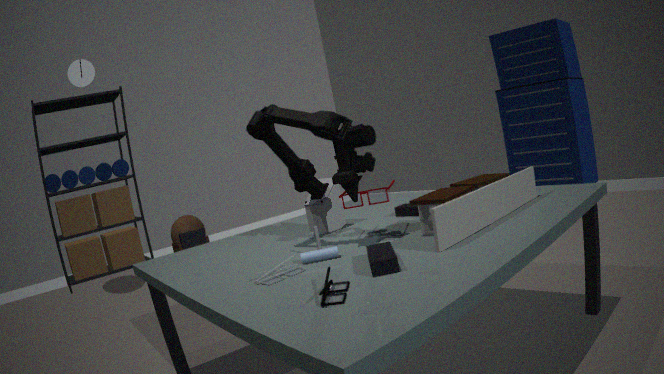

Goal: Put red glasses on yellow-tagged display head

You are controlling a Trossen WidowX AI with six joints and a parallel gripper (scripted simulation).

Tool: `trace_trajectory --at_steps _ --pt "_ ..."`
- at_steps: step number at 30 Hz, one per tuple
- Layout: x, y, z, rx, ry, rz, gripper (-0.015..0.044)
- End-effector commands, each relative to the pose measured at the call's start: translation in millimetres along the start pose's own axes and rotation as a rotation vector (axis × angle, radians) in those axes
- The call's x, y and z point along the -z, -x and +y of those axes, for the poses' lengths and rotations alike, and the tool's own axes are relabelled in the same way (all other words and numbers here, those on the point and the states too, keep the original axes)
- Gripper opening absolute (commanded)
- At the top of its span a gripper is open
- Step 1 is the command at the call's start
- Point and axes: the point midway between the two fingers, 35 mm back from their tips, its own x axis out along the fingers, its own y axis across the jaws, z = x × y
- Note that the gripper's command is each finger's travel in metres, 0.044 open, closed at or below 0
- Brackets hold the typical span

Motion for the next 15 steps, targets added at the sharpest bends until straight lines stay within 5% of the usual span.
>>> trace_trajectory --at_steps 1,15 --pt "-6.3 -2.1 24.3 0.011 0.158 0.015 0.0" --pt "-12.2 -7.0 51.2 0.027 0.336 0.026 0.0"
